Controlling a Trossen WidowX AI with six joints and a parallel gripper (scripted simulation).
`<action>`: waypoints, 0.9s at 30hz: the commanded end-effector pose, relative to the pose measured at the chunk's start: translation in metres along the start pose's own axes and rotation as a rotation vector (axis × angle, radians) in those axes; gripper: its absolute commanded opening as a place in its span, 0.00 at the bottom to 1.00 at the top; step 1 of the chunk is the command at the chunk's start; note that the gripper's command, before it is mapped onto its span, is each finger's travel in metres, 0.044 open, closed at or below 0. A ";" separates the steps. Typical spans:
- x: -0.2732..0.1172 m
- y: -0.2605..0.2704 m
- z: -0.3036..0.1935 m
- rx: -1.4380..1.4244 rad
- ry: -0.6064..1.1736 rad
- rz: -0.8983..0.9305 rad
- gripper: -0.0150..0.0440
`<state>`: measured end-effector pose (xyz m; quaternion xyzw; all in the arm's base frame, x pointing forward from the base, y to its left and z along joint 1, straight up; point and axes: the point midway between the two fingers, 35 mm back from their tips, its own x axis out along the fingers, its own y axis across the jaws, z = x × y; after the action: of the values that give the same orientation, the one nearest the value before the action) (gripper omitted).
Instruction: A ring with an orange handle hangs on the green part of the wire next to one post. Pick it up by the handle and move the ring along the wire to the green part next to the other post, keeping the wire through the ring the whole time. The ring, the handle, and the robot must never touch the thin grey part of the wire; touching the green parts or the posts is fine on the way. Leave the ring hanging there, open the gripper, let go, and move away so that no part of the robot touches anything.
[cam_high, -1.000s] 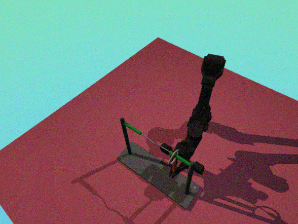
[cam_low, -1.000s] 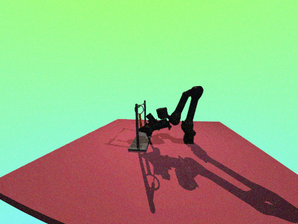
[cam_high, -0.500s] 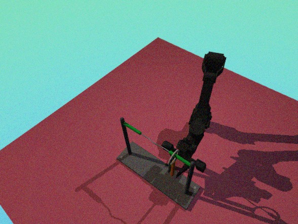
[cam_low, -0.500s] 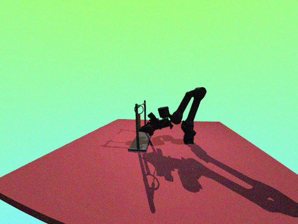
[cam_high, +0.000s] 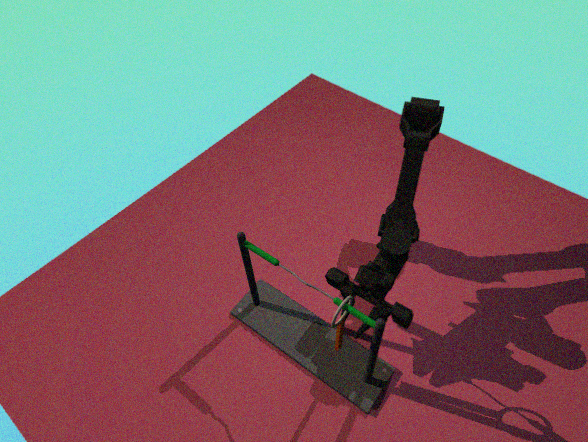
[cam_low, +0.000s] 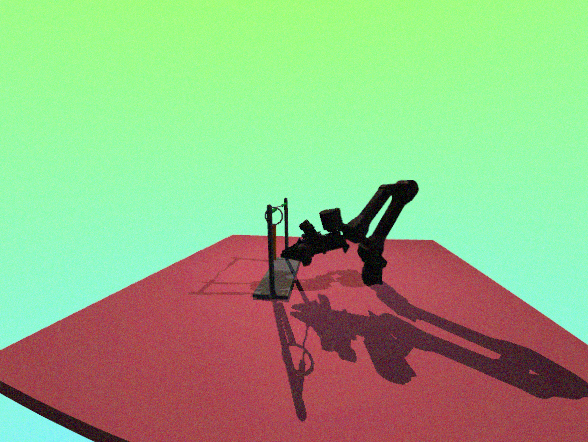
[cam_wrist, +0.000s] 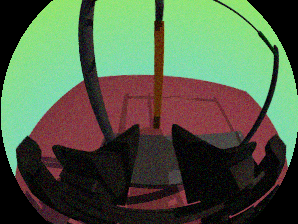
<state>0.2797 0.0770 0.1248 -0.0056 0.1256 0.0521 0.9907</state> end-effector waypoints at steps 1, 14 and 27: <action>-0.008 -0.001 -0.002 0.008 -0.003 -0.003 0.53; -0.012 -0.002 -0.003 0.008 -0.002 -0.004 0.53; -0.012 -0.002 -0.003 0.008 -0.002 -0.004 0.53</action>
<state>0.2676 0.0747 0.1249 -0.0048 0.1256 0.0519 0.9907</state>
